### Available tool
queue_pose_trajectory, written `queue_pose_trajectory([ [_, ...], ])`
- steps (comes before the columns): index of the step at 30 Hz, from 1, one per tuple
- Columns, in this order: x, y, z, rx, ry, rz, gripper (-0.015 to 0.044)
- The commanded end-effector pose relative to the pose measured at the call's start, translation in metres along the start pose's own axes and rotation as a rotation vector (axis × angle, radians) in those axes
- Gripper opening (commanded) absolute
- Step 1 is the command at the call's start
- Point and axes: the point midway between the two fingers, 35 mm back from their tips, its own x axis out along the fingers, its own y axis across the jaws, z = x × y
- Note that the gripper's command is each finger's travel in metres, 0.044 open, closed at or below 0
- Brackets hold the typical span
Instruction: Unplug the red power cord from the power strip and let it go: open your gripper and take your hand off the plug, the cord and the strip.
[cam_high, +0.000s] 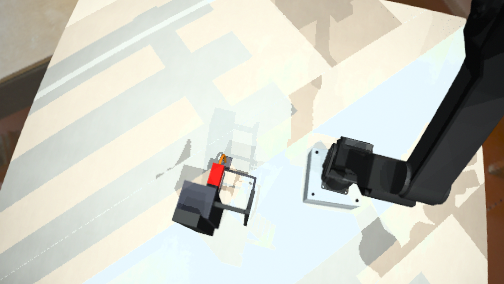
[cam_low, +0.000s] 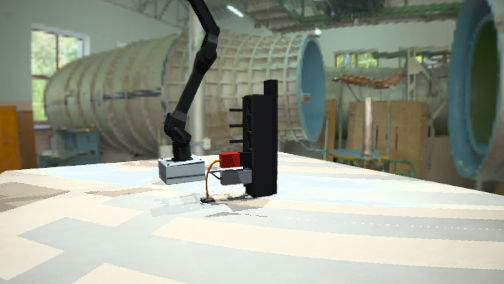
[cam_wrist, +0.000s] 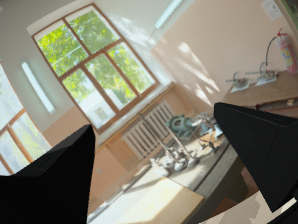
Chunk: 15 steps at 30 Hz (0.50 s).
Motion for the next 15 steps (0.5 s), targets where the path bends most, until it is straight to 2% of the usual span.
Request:
queue_pose_trajectory([
  [1,0.002,-0.001,-0.002,0.007,0.008,0.001,0.0374],
  [9,0.054,-0.013,-0.106,0.276,0.36,-0.001,0.0164],
  [15,0.064,-0.002,-0.201,0.42,0.644,-0.039,0.016],
])
